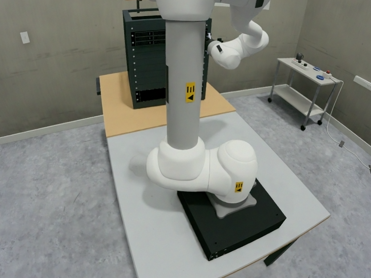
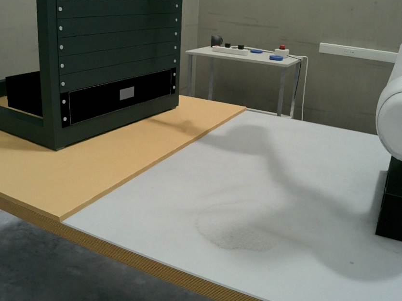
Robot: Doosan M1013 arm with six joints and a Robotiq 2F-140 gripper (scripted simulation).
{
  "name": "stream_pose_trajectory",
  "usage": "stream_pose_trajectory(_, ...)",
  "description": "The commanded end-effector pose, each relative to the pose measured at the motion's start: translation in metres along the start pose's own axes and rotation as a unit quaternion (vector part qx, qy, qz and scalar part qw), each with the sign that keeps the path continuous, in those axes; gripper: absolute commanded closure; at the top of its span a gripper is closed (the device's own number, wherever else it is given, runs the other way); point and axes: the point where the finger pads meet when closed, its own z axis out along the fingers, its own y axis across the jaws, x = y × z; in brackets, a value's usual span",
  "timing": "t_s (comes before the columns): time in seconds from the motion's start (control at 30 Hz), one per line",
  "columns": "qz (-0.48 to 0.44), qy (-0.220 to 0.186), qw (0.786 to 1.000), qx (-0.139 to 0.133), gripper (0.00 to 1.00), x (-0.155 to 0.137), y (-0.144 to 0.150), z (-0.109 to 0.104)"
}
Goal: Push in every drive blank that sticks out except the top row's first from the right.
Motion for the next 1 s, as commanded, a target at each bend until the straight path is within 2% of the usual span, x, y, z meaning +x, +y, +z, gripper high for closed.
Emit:
stream_pose_trajectory(0.0,0.000,0.000,1.000,0.001,0.90,0.000,-0.001,0.005)
stream_pose_trajectory(0.97,0.000,0.000,1.000,0.001,0.90,0.000,-0.001,0.018)
